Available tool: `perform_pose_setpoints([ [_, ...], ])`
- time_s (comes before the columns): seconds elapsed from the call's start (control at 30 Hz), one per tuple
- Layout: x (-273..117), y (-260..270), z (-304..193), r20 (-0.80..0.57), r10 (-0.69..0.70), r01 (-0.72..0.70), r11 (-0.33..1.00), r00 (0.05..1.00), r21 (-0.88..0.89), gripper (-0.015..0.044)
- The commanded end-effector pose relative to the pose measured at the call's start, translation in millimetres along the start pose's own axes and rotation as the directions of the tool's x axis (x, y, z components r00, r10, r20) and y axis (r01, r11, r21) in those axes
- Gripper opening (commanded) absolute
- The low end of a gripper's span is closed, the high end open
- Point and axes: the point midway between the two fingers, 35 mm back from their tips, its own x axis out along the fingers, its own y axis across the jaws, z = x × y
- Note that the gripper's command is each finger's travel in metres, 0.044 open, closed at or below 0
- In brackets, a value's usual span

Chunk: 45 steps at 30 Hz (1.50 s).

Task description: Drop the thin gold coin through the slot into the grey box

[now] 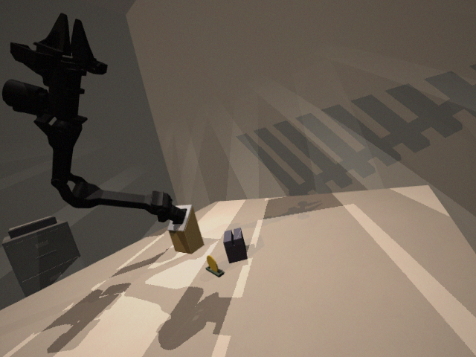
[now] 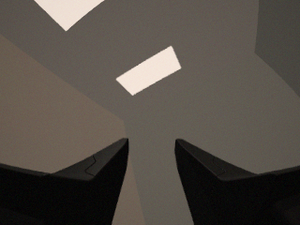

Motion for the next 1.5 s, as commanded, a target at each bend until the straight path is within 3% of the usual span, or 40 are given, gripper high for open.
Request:
perform_pose_setpoints([
  [0.0,10,5,-72,-0.216,-0.014,0.038,0.993,0.976,0.108,0.0161],
  [0.13,4,9,-139,-0.431,-0.037,0.131,0.973,0.902,0.189,0.0161],
  [0.3,-21,14,-222,-0.677,-0.059,0.282,0.933,0.733,0.224,0.0161],
  [0.47,-64,21,-293,-0.865,-0.076,0.435,0.884,0.496,0.171,0.0161],
  [0.67,-137,26,-358,-0.985,-0.105,0.569,0.822,0.135,-0.01,0.0161],
  [0.9,-238,37,-403,-0.935,-0.142,0.573,0.757,-0.325,-0.314,0.0161],
  [1.13,-334,43,-404,-0.681,-0.228,0.356,0.714,-0.696,-0.603,0.0161],
  [1.23,-352,43,-399,-0.613,-0.255,0.289,0.707,-0.748,-0.646,0.0161],
  [1.47,-365,38,-409,-0.614,-0.254,0.29,0.707,-0.747,-0.645,0.0161],
])
